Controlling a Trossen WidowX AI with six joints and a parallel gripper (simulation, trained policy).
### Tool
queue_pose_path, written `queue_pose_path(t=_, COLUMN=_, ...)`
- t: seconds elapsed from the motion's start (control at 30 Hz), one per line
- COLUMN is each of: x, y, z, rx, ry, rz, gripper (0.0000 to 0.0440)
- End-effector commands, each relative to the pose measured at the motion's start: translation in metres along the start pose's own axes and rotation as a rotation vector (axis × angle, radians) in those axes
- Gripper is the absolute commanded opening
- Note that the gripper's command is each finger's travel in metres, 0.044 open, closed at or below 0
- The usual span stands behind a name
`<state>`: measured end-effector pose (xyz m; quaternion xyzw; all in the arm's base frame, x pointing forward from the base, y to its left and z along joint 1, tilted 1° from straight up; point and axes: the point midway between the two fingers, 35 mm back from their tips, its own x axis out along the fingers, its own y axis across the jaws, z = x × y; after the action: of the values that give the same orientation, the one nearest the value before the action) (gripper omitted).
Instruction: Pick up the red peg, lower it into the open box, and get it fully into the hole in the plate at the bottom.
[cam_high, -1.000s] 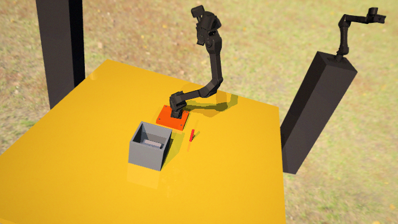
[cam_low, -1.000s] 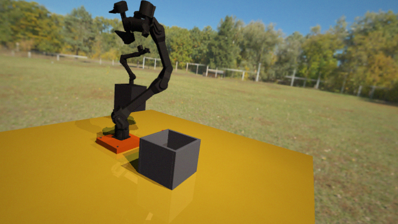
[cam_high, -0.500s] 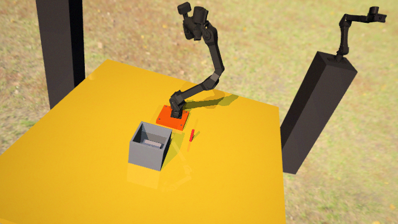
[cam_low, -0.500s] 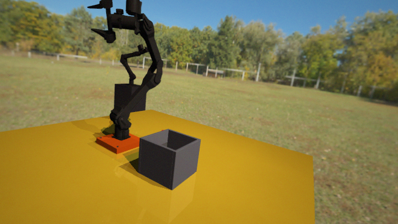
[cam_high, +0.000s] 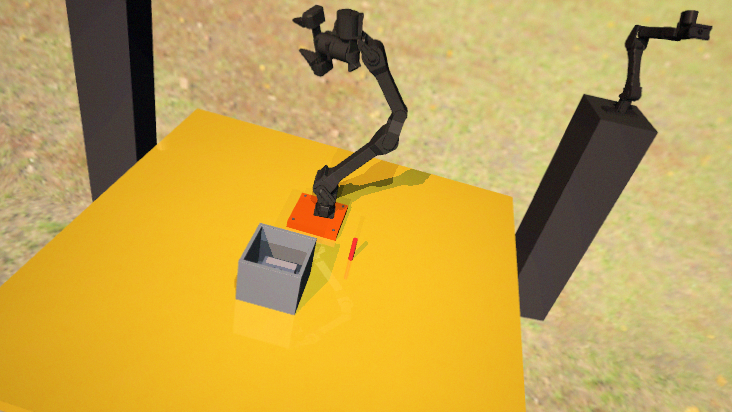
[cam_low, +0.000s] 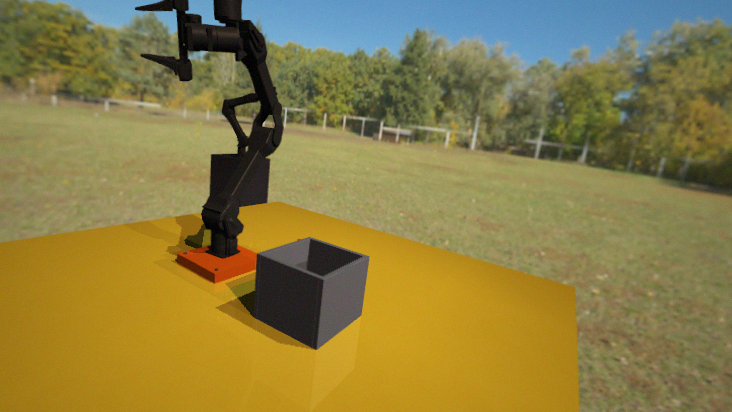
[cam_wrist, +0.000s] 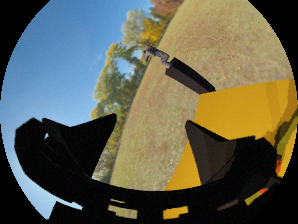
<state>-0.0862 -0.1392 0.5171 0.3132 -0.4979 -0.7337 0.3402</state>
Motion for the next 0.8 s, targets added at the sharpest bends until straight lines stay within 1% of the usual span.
queue_pose_path(t=0.0, x=0.006, y=0.0, z=-0.019, rx=0.011, ry=0.085, rz=-0.002, gripper=0.044)
queue_pose_path(t=0.37, x=0.007, y=0.002, z=-0.089, rx=0.053, ry=0.395, rz=-0.007, gripper=0.044)
queue_pose_path(t=0.77, x=-0.017, y=-0.005, z=-0.163, rx=0.072, ry=0.717, rz=-0.063, gripper=0.044)
